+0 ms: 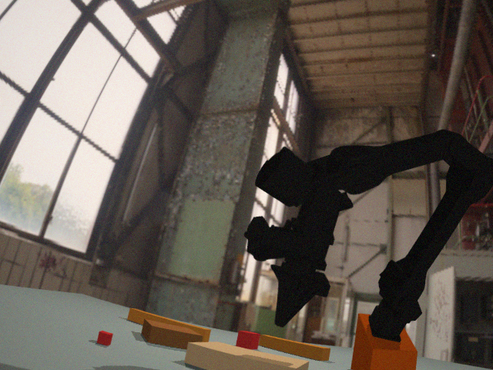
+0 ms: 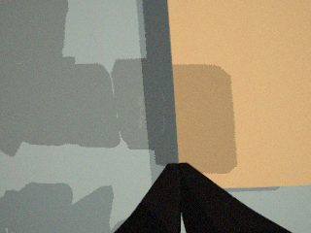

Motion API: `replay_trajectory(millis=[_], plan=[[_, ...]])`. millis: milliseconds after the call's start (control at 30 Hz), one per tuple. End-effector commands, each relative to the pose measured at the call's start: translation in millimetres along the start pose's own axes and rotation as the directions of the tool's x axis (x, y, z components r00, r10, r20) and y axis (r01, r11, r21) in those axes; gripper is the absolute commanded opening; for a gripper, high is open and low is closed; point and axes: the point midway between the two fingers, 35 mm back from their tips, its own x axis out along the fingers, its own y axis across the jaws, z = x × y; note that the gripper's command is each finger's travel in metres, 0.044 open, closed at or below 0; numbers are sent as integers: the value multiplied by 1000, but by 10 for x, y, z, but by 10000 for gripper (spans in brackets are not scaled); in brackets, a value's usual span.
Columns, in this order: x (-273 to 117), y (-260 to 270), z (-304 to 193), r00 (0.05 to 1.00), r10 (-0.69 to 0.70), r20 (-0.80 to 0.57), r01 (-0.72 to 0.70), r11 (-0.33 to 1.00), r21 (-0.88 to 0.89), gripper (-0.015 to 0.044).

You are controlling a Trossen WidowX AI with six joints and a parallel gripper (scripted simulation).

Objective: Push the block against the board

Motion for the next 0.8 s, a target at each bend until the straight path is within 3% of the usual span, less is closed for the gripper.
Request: replay_trajectory(millis=[0, 233, 400, 767], plan=[[52, -31, -270, 995, -71, -71, 69, 997, -22, 0], [107, -92, -578, 976, -155, -152, 149, 988, -50, 0], [596, -172, -665, 976, -153, -154, 147, 988, -49, 0], [625, -168, -625, 976, -153, -153, 147, 988, -50, 0]])
